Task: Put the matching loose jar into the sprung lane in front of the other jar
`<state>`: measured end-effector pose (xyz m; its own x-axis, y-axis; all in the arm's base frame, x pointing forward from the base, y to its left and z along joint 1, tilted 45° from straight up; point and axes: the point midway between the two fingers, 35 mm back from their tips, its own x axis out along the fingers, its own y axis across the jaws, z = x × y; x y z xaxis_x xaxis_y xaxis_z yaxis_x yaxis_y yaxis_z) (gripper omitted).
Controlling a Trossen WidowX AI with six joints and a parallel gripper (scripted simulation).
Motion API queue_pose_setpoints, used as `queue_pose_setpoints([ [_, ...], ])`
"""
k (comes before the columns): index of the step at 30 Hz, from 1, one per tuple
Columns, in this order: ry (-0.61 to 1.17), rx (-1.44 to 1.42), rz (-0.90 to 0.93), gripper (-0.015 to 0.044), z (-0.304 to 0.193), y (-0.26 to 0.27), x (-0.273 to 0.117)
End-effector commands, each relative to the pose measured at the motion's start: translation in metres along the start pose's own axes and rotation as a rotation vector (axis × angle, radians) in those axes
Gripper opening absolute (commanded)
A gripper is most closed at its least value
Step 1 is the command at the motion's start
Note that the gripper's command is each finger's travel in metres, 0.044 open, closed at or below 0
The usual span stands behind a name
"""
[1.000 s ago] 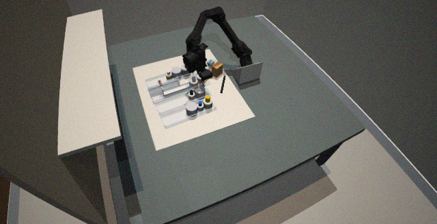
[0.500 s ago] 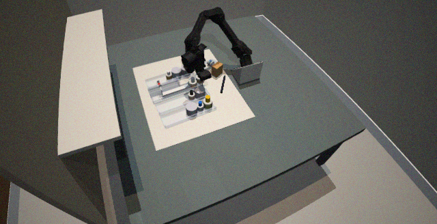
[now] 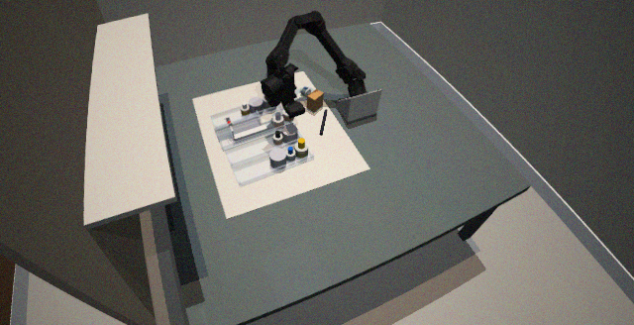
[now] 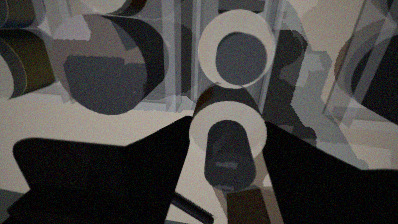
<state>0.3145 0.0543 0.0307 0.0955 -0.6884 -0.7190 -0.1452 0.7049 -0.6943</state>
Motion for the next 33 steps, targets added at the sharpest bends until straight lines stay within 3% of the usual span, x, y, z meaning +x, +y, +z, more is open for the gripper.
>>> queue_pose_setpoints([
  [1, -0.017, 0.009, -0.006, 0.0, 0.008, -0.001, -0.001],
  [33, -0.017, 0.01, -0.006, 0.0, 0.023, -0.004, -0.003],
])
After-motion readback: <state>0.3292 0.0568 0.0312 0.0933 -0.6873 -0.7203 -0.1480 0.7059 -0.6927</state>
